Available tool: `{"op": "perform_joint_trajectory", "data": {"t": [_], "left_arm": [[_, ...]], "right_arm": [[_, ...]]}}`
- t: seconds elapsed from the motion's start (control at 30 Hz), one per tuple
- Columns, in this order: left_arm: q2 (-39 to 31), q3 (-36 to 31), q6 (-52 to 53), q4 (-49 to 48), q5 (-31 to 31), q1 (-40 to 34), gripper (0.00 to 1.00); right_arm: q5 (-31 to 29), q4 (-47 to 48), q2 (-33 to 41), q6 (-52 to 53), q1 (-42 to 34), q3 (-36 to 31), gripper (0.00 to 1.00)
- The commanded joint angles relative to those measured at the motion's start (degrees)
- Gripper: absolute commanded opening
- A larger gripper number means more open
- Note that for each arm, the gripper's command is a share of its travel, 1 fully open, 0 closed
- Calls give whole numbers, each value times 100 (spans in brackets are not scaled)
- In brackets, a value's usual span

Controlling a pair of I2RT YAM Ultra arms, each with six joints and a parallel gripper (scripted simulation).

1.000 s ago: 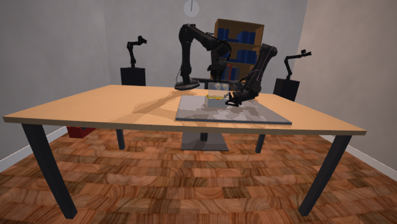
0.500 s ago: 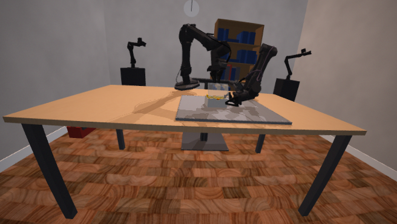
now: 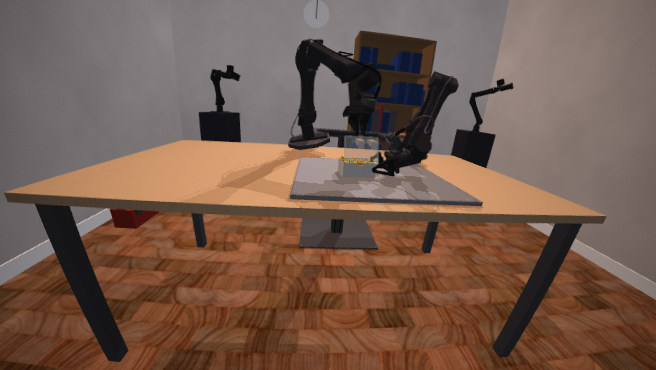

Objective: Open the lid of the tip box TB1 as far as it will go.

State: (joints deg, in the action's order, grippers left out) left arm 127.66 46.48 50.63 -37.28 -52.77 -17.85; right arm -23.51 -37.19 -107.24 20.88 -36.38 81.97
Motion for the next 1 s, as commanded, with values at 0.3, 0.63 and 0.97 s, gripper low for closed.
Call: {"op": "perform_joint_trajectory", "data": {"t": [0.3,0.63,0.97], "left_arm": [[44,63,5,46,-35,17,84],[44,63,5,46,-35,18,84],[44,63,4,46,-35,18,84]], "right_arm": [[202,-980,-743,-306,230,1574,12],[154,-1058,-777,-277,195,1655,12],[154,-1060,-778,-274,194,1657,39]]}}
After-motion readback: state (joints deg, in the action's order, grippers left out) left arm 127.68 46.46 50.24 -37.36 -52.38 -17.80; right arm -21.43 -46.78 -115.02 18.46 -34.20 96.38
